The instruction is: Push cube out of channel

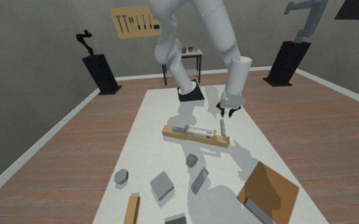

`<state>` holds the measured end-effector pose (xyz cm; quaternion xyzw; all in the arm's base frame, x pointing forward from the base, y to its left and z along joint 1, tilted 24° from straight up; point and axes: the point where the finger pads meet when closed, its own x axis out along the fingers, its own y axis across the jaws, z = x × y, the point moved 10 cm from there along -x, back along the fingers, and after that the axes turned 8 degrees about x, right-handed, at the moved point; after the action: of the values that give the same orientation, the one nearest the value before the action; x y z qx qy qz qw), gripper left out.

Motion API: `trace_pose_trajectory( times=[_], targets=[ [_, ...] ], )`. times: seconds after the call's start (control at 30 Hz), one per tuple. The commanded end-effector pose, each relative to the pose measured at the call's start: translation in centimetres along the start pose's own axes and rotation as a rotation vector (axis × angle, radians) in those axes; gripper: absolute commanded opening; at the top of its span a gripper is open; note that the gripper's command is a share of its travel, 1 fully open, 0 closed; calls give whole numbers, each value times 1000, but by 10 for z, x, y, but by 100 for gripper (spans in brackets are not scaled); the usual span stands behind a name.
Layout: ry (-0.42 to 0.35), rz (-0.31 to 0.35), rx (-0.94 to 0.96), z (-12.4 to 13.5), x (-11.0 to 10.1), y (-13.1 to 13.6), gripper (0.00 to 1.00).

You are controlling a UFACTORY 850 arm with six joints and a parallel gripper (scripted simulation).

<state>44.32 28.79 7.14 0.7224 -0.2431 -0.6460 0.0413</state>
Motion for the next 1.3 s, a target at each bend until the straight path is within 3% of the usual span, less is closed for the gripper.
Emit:
trace_pose_trajectory(
  times=[0.0,1.03,1.27],
  targets=[
    [8,0,4,1,-1,-1,39],
    [8,0,4,1,3,-1,39],
    [9,0,5,0,43,-1,39]
  ],
)
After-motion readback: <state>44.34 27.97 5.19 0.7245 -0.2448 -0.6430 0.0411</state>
